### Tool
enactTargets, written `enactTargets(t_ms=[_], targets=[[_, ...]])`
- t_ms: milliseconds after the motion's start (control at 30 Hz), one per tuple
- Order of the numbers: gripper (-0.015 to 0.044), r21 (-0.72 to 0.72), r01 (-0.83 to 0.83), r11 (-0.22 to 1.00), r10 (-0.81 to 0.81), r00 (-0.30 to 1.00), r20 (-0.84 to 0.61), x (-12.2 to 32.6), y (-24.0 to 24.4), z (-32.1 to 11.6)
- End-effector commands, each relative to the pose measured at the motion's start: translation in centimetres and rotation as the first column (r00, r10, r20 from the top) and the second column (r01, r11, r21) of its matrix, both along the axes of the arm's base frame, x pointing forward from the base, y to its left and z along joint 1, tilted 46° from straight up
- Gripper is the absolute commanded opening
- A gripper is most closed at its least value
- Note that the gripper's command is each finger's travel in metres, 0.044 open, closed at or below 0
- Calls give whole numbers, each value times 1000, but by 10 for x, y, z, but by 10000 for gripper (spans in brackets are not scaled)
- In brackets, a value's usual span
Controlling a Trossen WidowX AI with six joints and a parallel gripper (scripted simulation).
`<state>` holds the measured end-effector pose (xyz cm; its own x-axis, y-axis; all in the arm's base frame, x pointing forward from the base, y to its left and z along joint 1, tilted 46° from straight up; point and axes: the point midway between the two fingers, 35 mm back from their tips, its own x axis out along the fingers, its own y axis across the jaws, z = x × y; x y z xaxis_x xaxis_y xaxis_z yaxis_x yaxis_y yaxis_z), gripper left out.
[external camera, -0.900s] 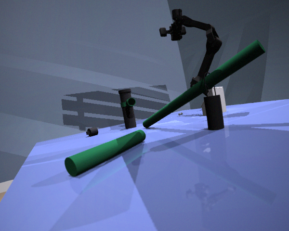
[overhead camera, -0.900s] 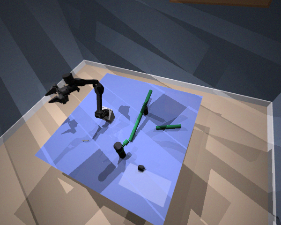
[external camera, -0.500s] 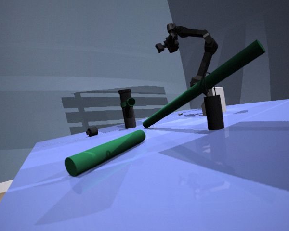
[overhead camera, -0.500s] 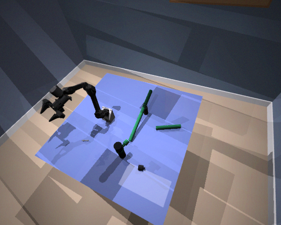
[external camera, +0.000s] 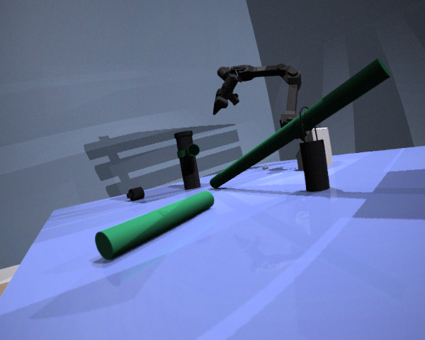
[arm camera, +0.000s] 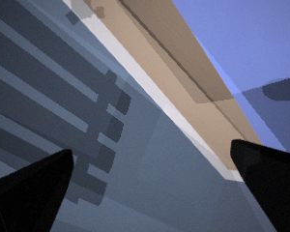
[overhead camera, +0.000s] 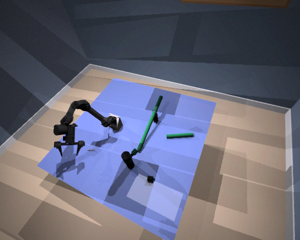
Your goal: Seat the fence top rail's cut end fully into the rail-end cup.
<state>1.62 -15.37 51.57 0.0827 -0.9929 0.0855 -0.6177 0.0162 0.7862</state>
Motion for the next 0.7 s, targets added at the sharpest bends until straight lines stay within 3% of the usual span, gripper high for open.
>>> enactTargets(t_ms=[0, 67, 167, 333, 500, 667], targets=[[440, 113, -81, 990, 109, 959, -263, 52, -29, -31], [440, 166, -125, 978, 183, 897, -403, 82, -38, -48], [440, 193, -209, 959, 277, 842, -463, 121, -41, -65], [440, 286, -270, 919, 393, 575, -718, 181, -36, -107], [440, 370, -338, 866, 441, 165, -882, 241, -9, -157], [440, 443, -406, 799, 327, -325, -887, 292, 41, -215]])
